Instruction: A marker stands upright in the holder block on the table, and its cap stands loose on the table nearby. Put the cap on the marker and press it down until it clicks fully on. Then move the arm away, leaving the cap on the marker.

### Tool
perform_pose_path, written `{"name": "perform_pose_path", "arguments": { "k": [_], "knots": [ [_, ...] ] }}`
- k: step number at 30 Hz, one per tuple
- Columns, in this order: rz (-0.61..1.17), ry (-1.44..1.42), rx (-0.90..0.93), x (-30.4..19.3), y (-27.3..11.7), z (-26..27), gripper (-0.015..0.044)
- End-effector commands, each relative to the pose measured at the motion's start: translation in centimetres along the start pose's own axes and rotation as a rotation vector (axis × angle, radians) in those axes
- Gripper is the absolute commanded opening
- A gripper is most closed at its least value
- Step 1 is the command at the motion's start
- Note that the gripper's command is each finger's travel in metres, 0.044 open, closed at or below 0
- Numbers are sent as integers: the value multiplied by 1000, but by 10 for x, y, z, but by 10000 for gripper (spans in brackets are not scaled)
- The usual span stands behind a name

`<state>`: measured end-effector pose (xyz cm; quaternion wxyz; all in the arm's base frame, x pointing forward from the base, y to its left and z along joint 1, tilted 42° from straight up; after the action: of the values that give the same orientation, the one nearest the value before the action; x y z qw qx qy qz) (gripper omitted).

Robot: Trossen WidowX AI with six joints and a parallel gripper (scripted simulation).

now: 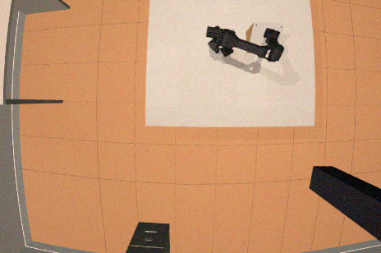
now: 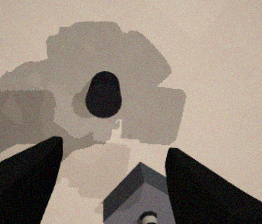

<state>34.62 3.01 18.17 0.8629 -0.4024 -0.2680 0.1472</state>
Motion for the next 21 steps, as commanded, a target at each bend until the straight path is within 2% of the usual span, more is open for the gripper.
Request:
{"name": "perform_pose_path", "arguments": {
  "k": [1, 5, 9, 21],
  "knots": [
    [-4, 22, 40, 2, 6, 1, 240],
    [-4, 22, 40, 0, 9, 1, 240],
    [-5, 22, 41, 0, 41, 3, 240],
    [-5, 22, 42, -2, 56, 4, 240]
  ]
}}
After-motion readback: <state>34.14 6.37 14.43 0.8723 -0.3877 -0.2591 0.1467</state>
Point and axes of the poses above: the point midway between the two fingers, 35 mm back from their tips, its own y axis out along the fingers, its own z axis across the jaws, x = y × z, the point moved 10 cm from there along -y, back along the fingers, and after that the axes turned 1 degree about y, right-handed, at the moved point
